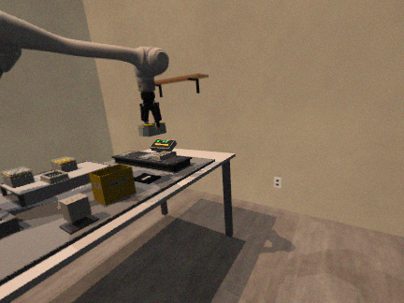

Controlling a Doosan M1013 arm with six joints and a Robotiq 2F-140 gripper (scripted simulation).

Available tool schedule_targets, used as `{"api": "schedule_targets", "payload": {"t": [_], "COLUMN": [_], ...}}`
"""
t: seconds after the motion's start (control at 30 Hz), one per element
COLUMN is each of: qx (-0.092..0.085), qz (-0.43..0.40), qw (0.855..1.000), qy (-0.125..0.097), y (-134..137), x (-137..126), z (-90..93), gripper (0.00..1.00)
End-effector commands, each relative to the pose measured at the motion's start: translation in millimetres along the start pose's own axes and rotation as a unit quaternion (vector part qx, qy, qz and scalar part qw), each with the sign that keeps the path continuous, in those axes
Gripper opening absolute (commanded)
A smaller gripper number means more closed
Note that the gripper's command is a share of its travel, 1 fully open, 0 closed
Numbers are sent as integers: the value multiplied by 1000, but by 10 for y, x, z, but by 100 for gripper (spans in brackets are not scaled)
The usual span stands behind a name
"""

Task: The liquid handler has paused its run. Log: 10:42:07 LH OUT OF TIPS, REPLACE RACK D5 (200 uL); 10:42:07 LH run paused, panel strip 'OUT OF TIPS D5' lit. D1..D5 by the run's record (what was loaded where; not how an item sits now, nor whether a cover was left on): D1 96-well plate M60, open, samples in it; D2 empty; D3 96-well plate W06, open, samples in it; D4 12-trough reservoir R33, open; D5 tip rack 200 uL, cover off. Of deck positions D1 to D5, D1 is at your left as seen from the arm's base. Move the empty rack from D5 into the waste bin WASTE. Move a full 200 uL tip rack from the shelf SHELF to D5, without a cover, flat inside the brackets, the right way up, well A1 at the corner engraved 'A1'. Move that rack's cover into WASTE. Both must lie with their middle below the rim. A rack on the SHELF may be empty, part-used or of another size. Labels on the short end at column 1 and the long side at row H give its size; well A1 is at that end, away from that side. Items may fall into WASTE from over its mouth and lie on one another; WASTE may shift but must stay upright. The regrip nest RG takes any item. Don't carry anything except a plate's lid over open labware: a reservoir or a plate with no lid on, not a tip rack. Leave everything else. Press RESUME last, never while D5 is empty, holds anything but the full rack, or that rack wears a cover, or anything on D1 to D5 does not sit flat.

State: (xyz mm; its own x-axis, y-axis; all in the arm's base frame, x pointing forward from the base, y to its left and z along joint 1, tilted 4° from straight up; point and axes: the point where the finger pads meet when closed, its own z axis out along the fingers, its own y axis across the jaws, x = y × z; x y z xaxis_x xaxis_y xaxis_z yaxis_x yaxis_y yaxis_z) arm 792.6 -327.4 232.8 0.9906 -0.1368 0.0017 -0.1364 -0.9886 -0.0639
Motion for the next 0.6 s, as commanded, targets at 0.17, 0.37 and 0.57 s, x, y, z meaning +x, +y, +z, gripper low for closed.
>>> {"api": "schedule_targets", "payload": {"t": [0.17, 0.37, 0.57], "qx": [0, 0, 0], "qz": [25, 25, 25], "qw": [1000, 1000, 1000], "qy": [0, 0, 0], "y": [1, -48, -38], "x": [-2, -4, -204], "z": [-6, -6, -6], "gripper": [0, 0, 0]}}
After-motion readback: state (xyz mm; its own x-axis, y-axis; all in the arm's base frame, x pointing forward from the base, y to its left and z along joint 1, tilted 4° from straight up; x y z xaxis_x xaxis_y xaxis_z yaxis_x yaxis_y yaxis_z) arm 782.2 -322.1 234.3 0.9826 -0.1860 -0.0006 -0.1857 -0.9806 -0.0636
